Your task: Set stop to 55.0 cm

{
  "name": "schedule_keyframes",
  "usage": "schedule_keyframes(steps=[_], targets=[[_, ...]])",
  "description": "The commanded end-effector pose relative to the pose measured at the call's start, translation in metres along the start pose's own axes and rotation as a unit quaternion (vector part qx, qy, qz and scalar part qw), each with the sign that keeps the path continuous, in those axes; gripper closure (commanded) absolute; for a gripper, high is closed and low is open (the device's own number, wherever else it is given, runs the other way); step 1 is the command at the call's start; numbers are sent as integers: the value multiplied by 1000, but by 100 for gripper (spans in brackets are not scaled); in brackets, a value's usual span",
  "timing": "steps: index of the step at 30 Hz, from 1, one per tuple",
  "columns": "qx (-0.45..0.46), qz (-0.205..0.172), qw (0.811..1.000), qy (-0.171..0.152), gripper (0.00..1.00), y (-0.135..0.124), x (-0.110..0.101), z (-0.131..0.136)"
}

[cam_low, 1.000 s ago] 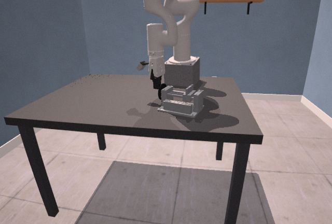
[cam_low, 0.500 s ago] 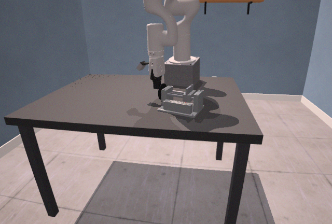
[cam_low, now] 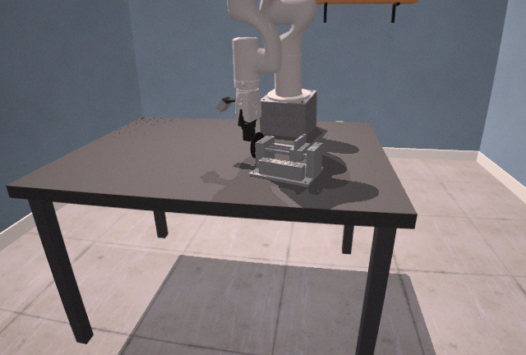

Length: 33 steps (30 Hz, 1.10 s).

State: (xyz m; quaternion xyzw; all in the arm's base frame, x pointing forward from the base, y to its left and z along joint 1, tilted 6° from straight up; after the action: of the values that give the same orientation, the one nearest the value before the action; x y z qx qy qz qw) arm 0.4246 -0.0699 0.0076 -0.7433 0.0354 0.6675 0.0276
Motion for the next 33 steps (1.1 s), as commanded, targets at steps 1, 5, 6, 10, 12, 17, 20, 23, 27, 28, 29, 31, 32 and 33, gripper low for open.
schedule_keyframes(steps=[1,5,6,10,12,17,20,23,27,28,29,31,32,33], targets=[[0,0,1000,2,94,0,-1,-2],[0,0,1000,2,94,0,-1,-2],[0,0,1000,2,94,0,-1,-2],[0,0,1000,2,94,0,-1,-3],[0,0,1000,2,94,0,-1,-4],[0,0,1000,2,94,1,-2,-4],[0,0,1000,2,94,1,-2,-5],[0,0,1000,2,94,1,-2,-7],[0,0,1000,2,94,1,-3,-9],[0,0,1000,2,94,1,-3,-9],[0,0,1000,2,94,1,-3,-10],[0,0,1000,2,94,1,-3,-10],[0,0,1000,2,94,2,-3,-10],[0,0,1000,2,94,2,-3,-11]])
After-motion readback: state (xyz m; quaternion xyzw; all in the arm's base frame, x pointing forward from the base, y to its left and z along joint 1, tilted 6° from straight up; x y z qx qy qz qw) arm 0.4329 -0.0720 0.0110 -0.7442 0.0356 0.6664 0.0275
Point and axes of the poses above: the point where the finger pads meet when closed, its own x axis out along the fingers, its own z axis across the jaws, y = z × x, the point moved 2 cm from there along -x, back along the fingers, and after that the axes turned 9 degrees about -x, right-handed, at the moved point
